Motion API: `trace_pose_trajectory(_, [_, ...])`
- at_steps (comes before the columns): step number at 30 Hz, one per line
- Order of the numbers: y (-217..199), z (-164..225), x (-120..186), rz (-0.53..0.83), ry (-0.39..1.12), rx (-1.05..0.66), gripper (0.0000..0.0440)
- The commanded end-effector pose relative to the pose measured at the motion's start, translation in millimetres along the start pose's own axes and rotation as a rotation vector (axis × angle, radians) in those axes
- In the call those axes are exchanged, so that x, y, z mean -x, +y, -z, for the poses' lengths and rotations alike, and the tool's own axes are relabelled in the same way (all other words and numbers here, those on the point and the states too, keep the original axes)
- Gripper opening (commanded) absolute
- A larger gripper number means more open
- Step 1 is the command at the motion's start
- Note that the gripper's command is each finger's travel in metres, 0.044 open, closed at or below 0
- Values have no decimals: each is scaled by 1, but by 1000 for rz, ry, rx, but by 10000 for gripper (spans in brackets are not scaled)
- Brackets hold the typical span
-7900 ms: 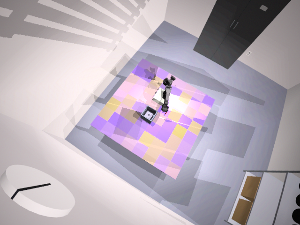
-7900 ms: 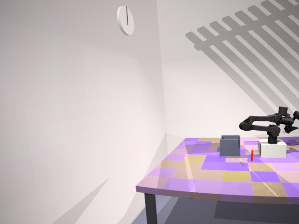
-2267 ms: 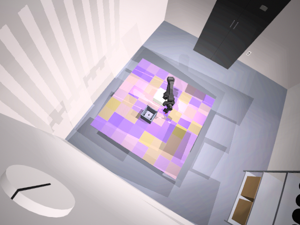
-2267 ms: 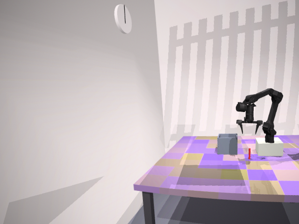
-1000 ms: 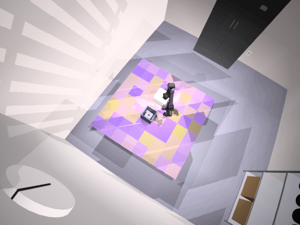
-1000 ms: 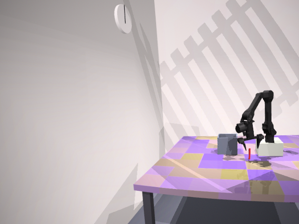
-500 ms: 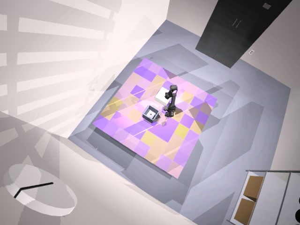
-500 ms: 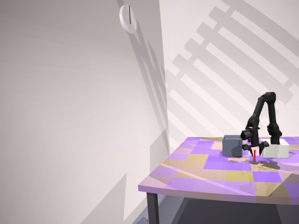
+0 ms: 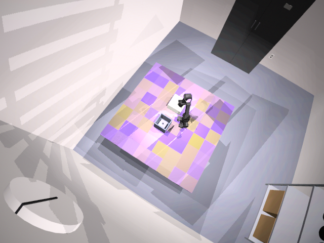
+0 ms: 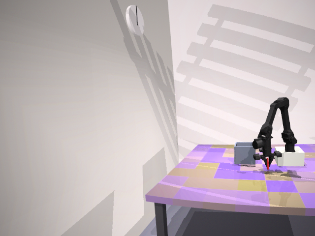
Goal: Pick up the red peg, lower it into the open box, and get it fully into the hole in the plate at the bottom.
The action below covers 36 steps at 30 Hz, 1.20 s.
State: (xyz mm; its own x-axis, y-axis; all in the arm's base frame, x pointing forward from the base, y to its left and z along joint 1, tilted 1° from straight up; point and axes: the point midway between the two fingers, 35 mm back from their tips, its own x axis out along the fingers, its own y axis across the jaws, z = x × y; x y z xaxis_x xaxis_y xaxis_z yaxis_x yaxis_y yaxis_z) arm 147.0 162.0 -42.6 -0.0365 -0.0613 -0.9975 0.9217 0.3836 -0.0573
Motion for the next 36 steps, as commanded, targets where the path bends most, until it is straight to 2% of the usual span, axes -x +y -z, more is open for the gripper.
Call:
trace_pose_trajectory(1, [8, 6, 6, -22, 21, -3, 0])
trace_pose_trajectory(18, [42, 20, 45, -147, 87, -25, 0])
trace_pose_trajectory(36, [88, 13, 118, -343, 116, -10, 0])
